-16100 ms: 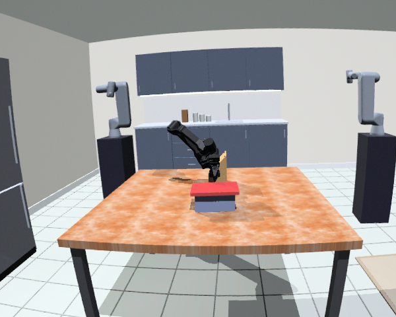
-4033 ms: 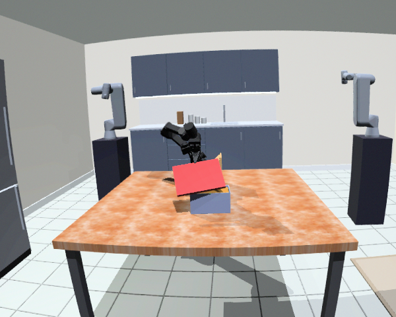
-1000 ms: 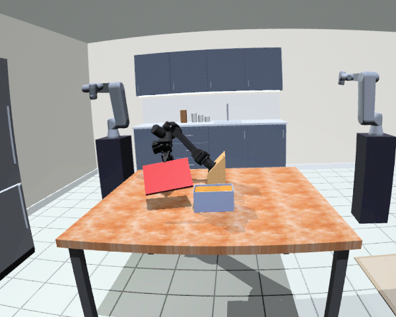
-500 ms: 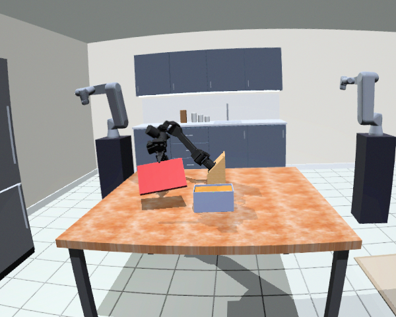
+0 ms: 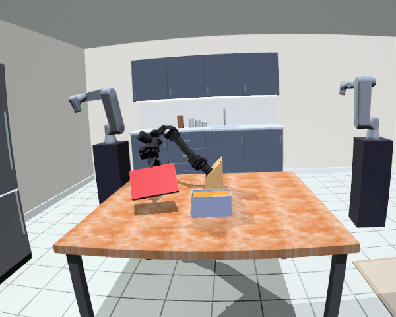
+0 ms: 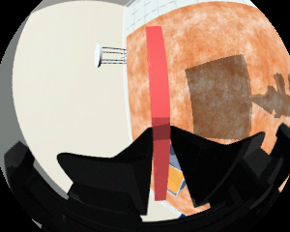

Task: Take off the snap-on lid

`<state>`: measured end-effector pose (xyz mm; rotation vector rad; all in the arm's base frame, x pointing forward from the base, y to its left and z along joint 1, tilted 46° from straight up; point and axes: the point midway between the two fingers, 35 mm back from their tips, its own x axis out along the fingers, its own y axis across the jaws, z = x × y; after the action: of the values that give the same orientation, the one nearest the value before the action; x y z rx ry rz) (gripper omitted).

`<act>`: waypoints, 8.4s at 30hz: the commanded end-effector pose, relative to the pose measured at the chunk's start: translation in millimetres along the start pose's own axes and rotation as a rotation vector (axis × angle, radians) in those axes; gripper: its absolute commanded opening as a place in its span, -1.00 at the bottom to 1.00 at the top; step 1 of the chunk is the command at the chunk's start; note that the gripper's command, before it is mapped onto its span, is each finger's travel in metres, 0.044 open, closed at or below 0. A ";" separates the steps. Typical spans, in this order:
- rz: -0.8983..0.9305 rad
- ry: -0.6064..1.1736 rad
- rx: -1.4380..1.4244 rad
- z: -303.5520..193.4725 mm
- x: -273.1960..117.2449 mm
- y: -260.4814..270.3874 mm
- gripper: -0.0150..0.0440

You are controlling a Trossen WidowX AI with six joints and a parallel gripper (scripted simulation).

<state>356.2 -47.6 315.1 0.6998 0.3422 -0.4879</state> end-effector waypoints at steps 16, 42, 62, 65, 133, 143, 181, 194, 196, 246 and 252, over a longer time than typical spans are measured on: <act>0.019 -0.001 -0.004 34.3 -5.0 3.0 -0.49; 0.020 -0.002 -0.005 29.6 10.8 -16.9 -0.49; 0.020 -0.003 -0.006 29.8 21.1 -28.8 -0.49; 0.020 -0.003 -0.006 29.8 22.6 -30.6 -0.49; 0.020 -0.006 -0.009 30.3 57.8 -71.2 -0.49; 0.020 -0.006 -0.009 30.4 63.1 -77.2 -0.49; 0.019 -0.007 -0.010 30.7 82.9 -100.0 -0.49; 0.019 -0.007 -0.011 30.8 89.7 -107.8 -0.49; 0.019 -0.007 -0.011 30.8 90.7 -109.0 -0.49; 0.019 -0.008 -0.012 34.4 107.0 -126.5 0.31; 0.019 -0.007 -0.012 33.6 103.8 -129.7 0.71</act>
<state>382.2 -187.8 224.3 0.6899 0.3298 -0.4667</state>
